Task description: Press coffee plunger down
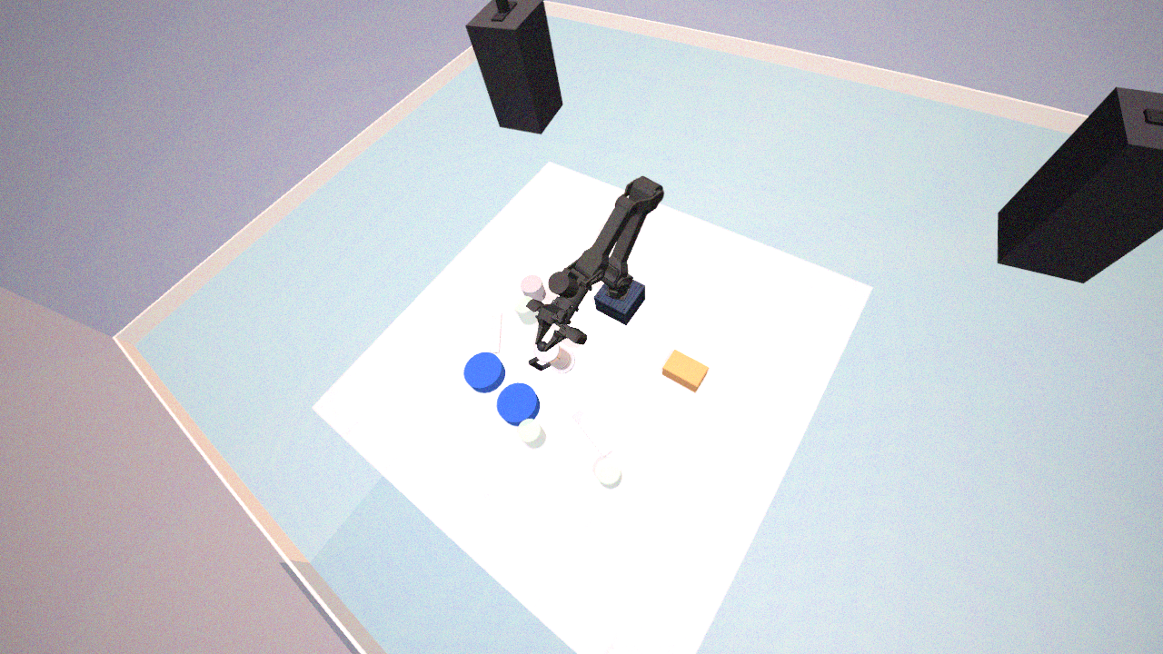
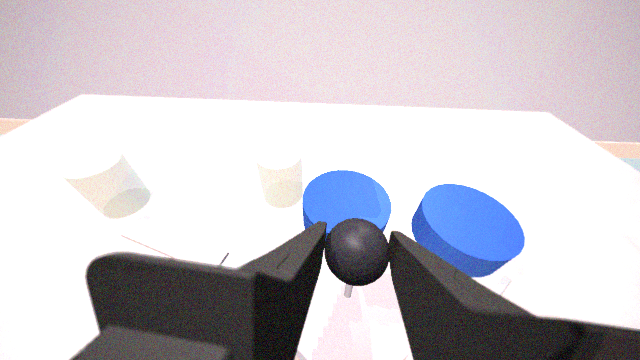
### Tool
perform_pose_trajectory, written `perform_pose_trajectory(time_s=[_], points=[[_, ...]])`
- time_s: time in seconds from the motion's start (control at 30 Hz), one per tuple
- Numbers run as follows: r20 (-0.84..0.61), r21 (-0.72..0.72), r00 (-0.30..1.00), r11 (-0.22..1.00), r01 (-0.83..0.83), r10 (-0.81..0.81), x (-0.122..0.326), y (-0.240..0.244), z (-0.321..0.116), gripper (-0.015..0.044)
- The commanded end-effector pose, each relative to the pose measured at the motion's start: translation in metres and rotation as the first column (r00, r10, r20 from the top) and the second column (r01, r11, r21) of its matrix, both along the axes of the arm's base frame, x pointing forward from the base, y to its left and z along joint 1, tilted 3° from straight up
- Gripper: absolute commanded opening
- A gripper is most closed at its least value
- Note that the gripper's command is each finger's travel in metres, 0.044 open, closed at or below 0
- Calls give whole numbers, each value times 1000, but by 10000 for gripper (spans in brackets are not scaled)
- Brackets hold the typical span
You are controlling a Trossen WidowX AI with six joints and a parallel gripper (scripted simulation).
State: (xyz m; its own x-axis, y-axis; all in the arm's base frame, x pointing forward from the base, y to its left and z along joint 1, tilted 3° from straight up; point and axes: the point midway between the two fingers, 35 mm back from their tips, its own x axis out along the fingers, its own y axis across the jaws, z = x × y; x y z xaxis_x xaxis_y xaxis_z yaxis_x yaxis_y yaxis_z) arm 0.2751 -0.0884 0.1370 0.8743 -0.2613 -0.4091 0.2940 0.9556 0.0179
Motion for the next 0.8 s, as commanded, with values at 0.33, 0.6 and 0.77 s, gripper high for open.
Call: perform_pose_trajectory(time_s=[0.33, 0.6, 0.77], points=[[-29, 17, 1000, 1000, 4, -4, 3, -1, -8, 121], [-29, 17, 1000, 1000, 4, -4, 4, -1, -7, 121], [-29, 16, 1000, 1000, 4, -4, 6, -2, -8, 121]])
